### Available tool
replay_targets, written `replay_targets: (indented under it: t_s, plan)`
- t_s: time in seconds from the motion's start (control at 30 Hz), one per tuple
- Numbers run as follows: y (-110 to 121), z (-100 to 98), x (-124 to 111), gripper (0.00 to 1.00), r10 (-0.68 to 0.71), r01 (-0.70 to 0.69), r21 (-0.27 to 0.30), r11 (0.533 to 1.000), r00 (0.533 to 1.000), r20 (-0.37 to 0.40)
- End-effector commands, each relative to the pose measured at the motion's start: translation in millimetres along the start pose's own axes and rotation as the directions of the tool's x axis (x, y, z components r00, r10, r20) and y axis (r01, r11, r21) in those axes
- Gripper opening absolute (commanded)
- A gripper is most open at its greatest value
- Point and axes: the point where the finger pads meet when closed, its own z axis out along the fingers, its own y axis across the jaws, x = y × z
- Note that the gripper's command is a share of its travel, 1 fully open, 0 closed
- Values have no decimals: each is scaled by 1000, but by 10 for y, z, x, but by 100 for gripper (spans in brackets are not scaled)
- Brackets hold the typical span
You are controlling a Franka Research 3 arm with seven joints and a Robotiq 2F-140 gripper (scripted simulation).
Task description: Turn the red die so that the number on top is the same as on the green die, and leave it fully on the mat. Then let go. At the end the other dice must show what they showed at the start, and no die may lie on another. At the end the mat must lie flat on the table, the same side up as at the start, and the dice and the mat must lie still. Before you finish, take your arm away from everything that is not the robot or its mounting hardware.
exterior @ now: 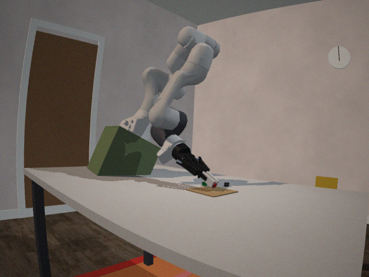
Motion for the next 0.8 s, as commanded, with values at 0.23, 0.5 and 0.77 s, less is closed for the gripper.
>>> replay_targets:
  t_s: [0.23, 0.5, 0.77]
  plan:
    - [-4, 27, 26, 7, -2, 2, 1, 1000, 1000, 3]
    - [-4, 44, 59, 7, -2, 2, 1, 1000, 1000, 3]
    - [-4, 47, 64, 7, -2, 2, 1, 1000, 1000, 3]
